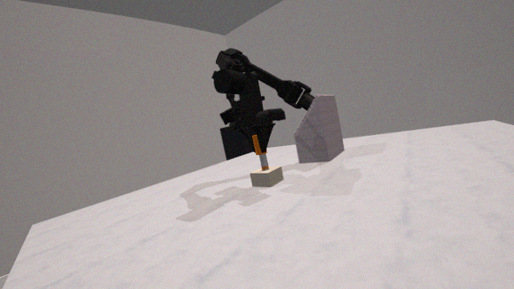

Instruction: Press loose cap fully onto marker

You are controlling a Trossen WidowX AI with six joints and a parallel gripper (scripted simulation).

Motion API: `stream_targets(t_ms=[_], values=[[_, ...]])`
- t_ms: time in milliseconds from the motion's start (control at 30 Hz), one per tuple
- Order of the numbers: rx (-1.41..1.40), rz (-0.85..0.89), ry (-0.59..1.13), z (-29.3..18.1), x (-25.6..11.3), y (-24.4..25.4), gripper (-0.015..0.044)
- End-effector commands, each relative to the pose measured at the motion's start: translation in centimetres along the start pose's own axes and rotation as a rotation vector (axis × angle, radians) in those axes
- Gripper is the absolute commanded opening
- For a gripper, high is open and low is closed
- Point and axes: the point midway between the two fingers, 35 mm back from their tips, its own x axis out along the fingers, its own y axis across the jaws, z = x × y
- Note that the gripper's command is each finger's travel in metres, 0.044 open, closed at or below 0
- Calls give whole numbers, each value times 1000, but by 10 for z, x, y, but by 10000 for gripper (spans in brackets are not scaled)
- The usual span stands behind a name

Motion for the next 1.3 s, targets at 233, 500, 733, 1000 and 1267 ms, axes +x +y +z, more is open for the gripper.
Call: stream_targets(t_ms=[233,500,733,1000,1267], values=[[9,-8,37,-3,33,-2,0],[9,-9,37,0,45,-3,0],[9,-9,37,1,56,-4,0],[9,-10,36,2,60,-5,0],[9,-10,36,2,61,-5,0]])
